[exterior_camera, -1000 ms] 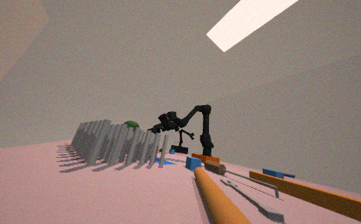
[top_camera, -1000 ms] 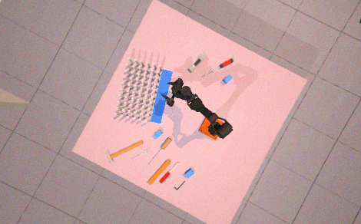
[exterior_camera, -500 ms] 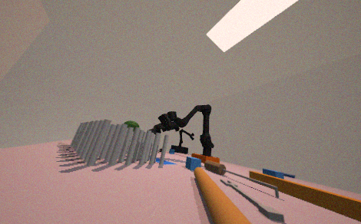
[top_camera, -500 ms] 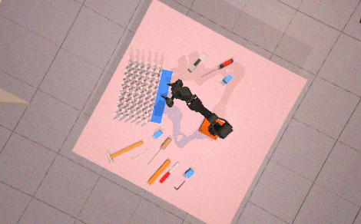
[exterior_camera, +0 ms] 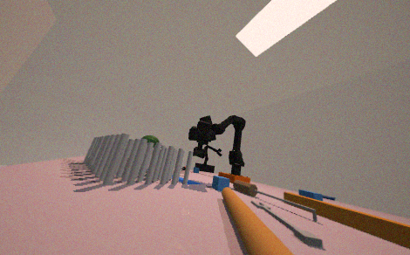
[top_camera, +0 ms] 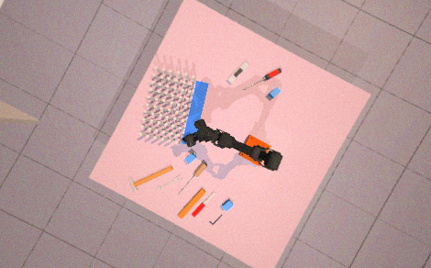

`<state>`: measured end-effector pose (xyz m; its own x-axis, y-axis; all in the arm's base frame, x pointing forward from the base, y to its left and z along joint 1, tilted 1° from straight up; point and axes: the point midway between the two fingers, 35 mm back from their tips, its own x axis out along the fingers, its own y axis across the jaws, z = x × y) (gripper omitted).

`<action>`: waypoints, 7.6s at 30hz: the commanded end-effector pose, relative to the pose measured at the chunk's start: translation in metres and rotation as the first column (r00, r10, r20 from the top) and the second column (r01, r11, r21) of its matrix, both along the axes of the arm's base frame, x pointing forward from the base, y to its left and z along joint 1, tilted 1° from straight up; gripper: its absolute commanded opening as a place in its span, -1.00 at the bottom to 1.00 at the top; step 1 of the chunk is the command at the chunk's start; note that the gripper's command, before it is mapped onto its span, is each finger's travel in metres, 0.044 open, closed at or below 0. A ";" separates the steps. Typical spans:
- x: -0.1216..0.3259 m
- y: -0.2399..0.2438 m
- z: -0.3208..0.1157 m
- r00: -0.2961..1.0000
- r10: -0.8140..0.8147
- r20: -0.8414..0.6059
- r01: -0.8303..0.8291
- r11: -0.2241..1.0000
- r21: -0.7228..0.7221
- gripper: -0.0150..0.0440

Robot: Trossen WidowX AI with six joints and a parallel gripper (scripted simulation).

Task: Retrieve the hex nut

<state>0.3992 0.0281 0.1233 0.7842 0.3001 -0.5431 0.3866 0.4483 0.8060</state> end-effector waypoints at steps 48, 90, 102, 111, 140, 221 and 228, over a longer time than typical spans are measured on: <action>-0.114 0.179 -0.046 0.607 -0.182 -0.774 0.658 0.662 0.360 0.64; -0.112 0.181 -0.097 0.604 -0.186 -0.775 0.660 0.661 0.357 0.46; -0.114 0.179 -0.116 0.603 -0.188 -0.775 0.662 0.660 0.355 0.46; -0.114 0.179 -0.116 0.603 -0.188 -0.775 0.662 0.660 0.355 0.26; -0.102 0.187 -0.001 0.608 -0.185 -0.772 0.659 0.660 0.361 -0.49; -0.136 -0.164 0.064 0.166 -0.627 -0.761 0.919 -0.182 0.350 -0.49; -0.155 -0.188 0.064 0.096 -0.635 -0.767 0.895 -0.282 0.346 -0.49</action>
